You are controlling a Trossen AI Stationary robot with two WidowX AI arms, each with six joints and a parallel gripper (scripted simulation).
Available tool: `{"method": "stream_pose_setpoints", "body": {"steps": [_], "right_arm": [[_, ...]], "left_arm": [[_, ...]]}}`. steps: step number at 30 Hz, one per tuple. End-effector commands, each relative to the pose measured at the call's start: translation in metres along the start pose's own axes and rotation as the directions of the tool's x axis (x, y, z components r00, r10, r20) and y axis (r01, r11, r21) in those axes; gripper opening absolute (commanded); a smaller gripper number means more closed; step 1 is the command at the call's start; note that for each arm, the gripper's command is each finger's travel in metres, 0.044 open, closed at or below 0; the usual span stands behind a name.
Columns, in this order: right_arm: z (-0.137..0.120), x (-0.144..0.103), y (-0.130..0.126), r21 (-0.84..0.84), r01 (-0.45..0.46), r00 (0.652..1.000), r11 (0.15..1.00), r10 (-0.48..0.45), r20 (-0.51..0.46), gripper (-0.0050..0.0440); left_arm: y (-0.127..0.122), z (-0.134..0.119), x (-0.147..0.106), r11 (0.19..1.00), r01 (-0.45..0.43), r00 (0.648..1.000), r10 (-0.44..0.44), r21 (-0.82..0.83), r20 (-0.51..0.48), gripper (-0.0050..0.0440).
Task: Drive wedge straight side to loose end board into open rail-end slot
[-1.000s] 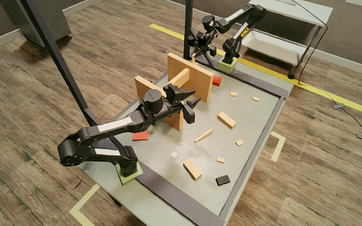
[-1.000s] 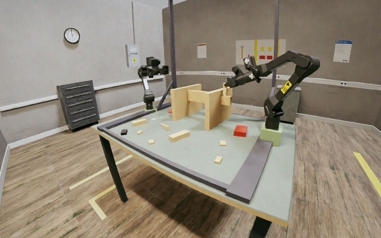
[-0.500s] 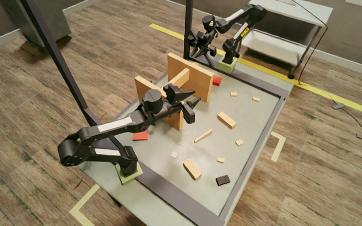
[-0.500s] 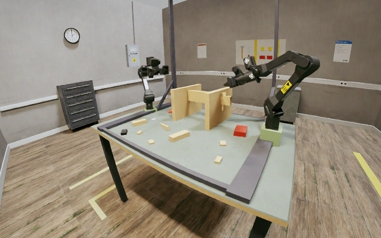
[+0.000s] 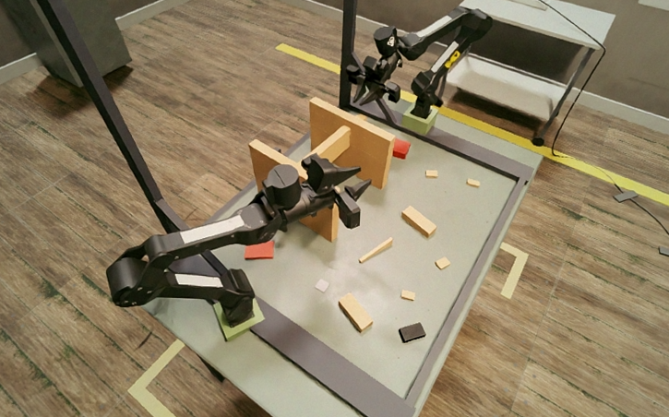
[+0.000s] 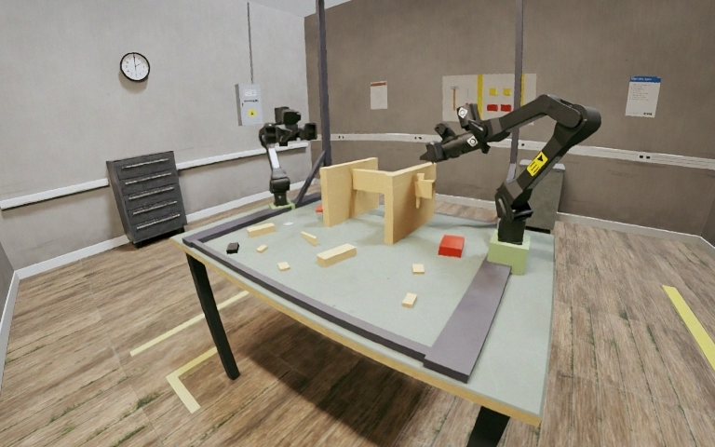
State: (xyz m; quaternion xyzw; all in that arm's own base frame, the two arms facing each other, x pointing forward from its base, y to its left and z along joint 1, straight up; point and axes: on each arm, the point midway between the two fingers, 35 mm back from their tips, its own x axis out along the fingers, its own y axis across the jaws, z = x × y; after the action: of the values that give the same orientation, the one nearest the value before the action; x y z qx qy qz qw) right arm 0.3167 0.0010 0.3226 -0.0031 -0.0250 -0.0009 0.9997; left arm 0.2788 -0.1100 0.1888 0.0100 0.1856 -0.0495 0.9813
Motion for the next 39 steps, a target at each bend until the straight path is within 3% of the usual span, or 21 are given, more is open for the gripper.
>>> {"method": "stream_pose_setpoints", "body": {"steps": [1,3,4,7,8,10,21,22,39], "right_arm": [[0.003,0.0,0.0,-0.004,-0.001,1.0,1.0,0.001,0.007,0.0194],[0.003,0.0,0.0,-0.004,-0.001,1.0,1.0,0.001,0.007,0.0194],[0.003,0.0,0.0,-0.004,-0.001,1.0,1.0,0.001,0.007,0.0194],[0.003,0.0,0.0,-0.004,-0.001,1.0,1.0,0.001,0.007,0.0194],[0.003,0.0,0.0,-0.004,-0.001,1.0,1.0,0.001,0.007,0.0194],[0.003,0.0,0.0,-0.004,-0.001,1.0,1.0,0.001,0.007,0.0194],[0.003,0.0,0.0,-0.004,-0.001,1.0,1.0,0.001,0.007,0.0194],[0.003,0.0,0.0,-0.004,-0.001,1.0,1.0,0.001,0.007,0.0194],[0.003,0.0,0.0,-0.004,-0.001,1.0,1.0,0.001,0.007,0.0194]], "left_arm": [[-0.001,0.014,-0.004,1.0,0.008,0.999,-0.008,-0.019,0.033,0.0095],[-0.001,0.011,-0.002,1.0,0.006,1.0,-0.005,-0.012,0.019,0.0095],[-0.001,0.032,-0.011,1.0,0.01,0.999,-0.009,-0.021,0.038,0.0095],[-0.001,0.024,-0.008,1.0,0.009,0.999,-0.009,-0.021,0.037,0.0095],[0.0,0.041,-0.015,1.0,0.01,0.999,-0.009,-0.022,0.04,0.0095],[-0.001,0.05,-0.018,1.0,0.011,0.999,-0.01,-0.024,0.044,0.0095],[-0.001,0.085,-0.031,1.0,0.005,1.0,-0.005,-0.011,0.017,0.0095],[-0.001,0.073,-0.027,1.0,0.004,1.0,-0.004,-0.007,0.009,0.0095],[0.0,0.079,-0.031,1.0,0.007,1.0,-0.007,-0.016,0.028,0.0095]]}}
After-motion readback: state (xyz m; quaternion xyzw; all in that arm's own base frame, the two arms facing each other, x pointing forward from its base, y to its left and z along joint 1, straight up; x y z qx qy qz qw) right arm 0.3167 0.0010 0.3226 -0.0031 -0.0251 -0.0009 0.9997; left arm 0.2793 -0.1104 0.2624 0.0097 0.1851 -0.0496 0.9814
